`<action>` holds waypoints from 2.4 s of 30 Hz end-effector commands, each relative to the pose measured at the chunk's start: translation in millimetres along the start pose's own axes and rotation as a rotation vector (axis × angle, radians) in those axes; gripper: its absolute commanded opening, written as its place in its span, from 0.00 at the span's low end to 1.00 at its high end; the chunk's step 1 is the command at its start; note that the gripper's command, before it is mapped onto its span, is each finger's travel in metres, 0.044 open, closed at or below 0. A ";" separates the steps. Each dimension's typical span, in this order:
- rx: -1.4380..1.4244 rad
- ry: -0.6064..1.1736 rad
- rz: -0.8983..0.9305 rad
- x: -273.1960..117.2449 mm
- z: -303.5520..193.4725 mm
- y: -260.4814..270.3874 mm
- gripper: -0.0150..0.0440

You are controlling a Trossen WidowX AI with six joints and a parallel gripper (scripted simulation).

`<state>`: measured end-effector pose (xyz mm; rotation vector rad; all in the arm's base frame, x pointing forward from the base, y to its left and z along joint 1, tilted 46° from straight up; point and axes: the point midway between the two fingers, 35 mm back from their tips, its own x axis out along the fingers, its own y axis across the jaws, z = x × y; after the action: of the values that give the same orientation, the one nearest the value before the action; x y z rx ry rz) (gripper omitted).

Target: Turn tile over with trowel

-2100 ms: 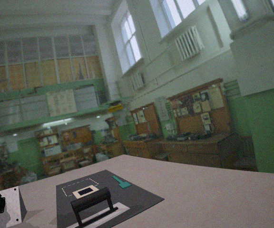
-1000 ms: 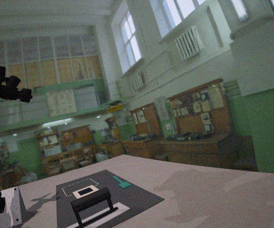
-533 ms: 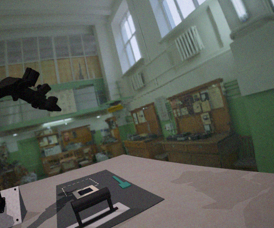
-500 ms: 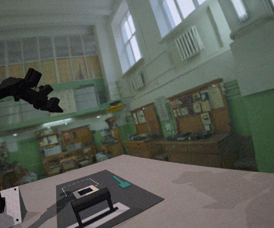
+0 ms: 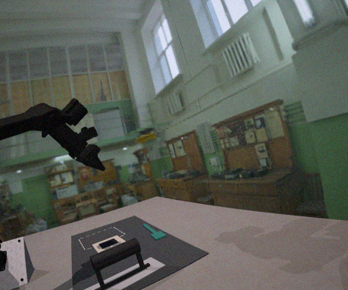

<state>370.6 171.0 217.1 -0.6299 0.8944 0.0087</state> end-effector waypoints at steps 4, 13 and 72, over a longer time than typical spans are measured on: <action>0.009 0.148 -0.101 23.3 -23.0 -56.7 0.71; 0.017 0.389 -0.212 43.3 -70.3 -136.1 0.71; -0.041 0.677 -0.273 75.0 -153.9 -224.5 0.47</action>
<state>365.8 -111.6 207.2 -0.8060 1.4494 -0.4635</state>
